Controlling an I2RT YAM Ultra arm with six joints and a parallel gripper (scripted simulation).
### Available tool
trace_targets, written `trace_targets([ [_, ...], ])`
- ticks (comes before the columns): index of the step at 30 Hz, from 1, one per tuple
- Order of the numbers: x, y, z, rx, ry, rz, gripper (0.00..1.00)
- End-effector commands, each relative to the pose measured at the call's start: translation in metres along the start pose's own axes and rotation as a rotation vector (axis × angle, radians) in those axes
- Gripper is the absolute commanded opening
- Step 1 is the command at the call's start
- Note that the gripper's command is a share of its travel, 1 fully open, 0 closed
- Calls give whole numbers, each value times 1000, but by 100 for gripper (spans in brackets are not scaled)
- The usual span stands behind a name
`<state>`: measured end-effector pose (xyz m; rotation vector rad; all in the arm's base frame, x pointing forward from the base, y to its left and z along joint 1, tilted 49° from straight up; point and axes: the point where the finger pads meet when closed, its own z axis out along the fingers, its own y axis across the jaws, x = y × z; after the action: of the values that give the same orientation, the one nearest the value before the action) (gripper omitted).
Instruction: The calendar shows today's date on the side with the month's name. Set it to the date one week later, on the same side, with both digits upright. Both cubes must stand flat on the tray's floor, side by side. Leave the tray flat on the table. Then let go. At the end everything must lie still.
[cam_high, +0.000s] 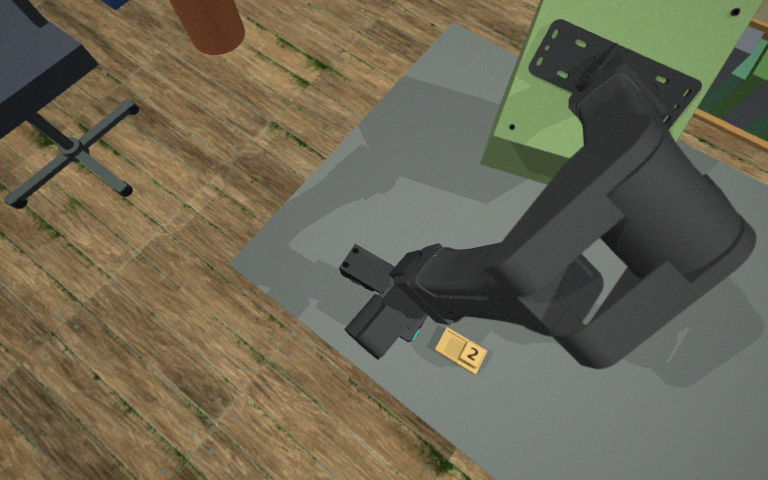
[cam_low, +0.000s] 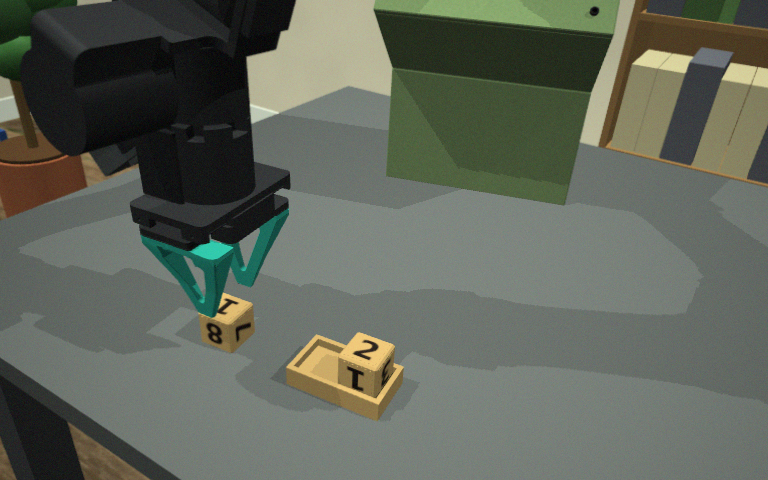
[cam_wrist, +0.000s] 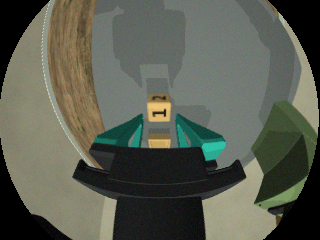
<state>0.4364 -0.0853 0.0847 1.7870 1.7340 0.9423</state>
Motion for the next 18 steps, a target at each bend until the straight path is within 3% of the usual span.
trace_targets([
  [1,-2,3,-2,-7,-11,-1,47],
  [18,-4,3,-2,-7,-11,-1,47],
])
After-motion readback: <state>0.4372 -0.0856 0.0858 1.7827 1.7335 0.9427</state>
